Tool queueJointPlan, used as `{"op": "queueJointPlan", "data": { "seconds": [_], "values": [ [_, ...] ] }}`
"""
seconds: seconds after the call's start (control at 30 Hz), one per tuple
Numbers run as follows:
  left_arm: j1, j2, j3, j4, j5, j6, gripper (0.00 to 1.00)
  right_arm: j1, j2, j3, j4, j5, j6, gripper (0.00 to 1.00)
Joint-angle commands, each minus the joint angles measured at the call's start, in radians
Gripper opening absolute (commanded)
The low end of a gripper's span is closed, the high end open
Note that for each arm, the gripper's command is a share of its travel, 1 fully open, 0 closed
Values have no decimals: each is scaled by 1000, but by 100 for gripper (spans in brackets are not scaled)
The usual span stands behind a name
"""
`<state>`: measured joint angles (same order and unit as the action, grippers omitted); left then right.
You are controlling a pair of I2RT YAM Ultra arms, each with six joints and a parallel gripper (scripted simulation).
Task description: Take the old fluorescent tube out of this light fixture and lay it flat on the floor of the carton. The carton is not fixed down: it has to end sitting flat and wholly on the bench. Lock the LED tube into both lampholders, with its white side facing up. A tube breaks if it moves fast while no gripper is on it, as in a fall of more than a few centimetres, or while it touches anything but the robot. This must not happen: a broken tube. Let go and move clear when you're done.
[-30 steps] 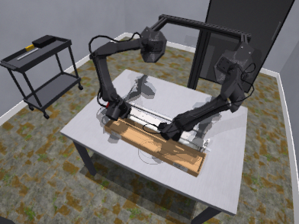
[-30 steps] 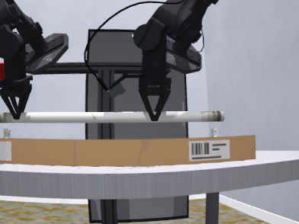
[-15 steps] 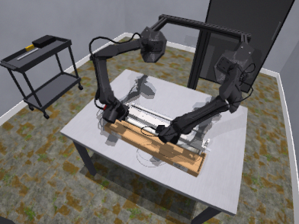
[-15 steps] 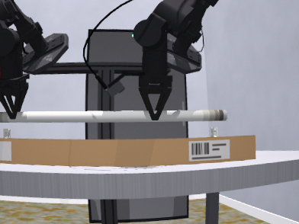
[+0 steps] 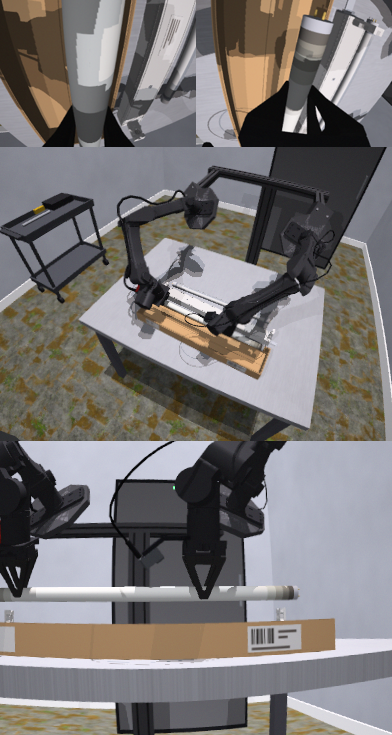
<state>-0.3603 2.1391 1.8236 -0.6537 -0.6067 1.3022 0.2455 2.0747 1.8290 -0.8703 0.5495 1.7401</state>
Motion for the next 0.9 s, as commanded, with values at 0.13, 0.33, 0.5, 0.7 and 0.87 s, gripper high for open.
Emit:
{"op": "queueJointPlan", "data": {
  "seconds": [0.13,0.33,0.5,0.7,0.87],
  "values": [
    [-26,16,55,-47,30,13,11,27,31,54,-45,6,-8,11],
    [-26,26,87,-65,31,13,11,27,38,90,-65,-8,-2,11],
    [-26,22,114,-81,31,14,11,28,49,118,-79,-8,0,11],
    [-26,47,138,-98,32,15,11,28,62,144,-99,-5,0,11],
    [-26,48,166,-112,32,15,11,28,71,175,-113,-5,0,11]
  ]
}}
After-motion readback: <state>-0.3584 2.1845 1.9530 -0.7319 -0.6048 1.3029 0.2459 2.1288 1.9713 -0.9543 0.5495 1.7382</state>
